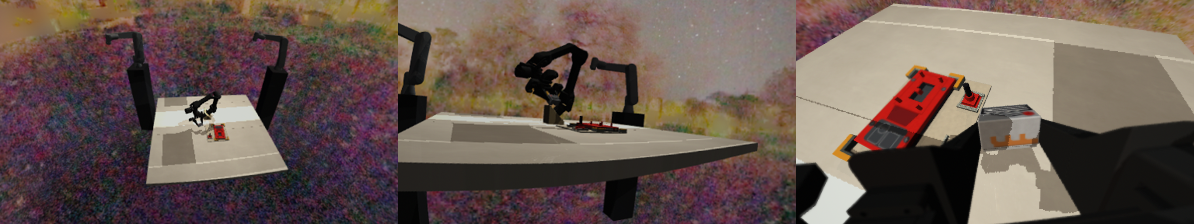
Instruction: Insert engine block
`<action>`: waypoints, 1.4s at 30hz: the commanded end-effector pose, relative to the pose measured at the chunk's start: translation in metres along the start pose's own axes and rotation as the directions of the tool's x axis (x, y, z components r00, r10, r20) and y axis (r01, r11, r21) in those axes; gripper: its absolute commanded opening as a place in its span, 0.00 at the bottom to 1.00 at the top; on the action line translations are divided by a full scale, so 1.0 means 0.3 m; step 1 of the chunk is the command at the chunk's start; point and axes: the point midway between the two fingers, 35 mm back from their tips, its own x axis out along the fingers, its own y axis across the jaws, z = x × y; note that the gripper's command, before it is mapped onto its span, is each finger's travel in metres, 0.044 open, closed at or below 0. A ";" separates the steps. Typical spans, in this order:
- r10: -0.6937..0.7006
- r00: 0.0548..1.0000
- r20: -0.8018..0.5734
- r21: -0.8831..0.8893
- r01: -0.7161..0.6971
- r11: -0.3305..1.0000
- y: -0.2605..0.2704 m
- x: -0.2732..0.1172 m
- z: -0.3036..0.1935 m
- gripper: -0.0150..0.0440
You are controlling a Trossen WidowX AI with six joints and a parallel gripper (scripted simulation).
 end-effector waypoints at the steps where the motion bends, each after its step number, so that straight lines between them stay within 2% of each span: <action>1: 0.002 1.000 0.023 0.005 -0.002 1.000 0.002 0.017 -0.024 0.25; 42: 0.004 1.000 0.025 0.006 -0.004 1.000 0.006 0.187 -0.215 0.25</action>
